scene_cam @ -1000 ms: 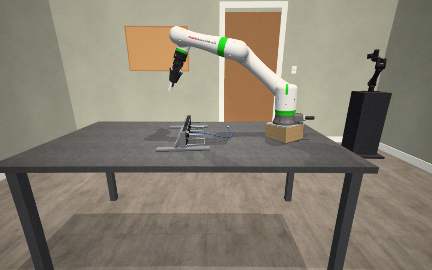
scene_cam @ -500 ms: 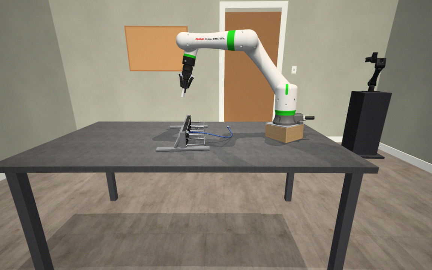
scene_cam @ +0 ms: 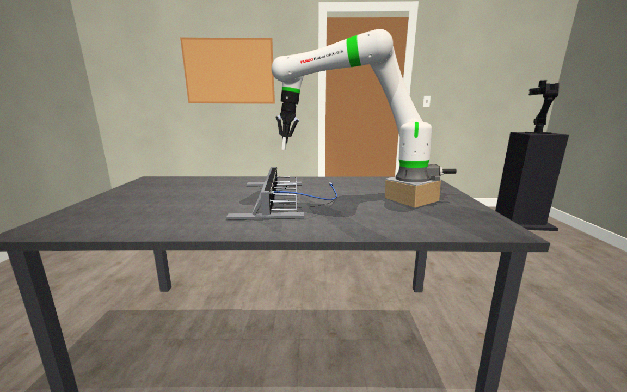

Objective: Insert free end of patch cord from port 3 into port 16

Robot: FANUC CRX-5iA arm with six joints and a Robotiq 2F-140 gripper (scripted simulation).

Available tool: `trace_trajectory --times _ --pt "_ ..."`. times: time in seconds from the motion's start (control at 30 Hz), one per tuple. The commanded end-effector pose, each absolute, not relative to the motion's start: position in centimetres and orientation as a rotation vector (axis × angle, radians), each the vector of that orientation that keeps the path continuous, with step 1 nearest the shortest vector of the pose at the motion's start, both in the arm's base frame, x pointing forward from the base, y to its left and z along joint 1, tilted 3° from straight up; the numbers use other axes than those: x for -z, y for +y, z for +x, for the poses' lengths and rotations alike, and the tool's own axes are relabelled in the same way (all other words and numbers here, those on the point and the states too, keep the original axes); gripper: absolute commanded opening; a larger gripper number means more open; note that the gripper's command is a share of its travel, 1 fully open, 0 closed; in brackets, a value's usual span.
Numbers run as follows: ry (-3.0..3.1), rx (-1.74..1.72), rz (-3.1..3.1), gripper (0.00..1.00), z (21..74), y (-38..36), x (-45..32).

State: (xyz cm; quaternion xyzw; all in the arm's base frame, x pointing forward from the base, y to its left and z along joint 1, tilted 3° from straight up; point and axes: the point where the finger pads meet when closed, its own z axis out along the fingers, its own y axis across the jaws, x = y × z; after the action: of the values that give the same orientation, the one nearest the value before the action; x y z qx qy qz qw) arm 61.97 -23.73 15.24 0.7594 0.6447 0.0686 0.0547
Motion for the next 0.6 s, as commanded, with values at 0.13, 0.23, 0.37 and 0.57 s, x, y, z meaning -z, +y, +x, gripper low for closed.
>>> trace_trajectory --times 0.13,0.23,0.37,0.57 --pt "2.066 -0.149 2.212 0.0 55.4 -23.1 -12.3" --pt "2.104 -0.129 2.187 0.0 53.3 -22.9 -11.3" --pt "2.153 -0.102 2.153 0.0 50.5 -22.6 -10.0" --pt "2.218 -0.068 2.106 0.0 46.7 -22.2 -8.2"
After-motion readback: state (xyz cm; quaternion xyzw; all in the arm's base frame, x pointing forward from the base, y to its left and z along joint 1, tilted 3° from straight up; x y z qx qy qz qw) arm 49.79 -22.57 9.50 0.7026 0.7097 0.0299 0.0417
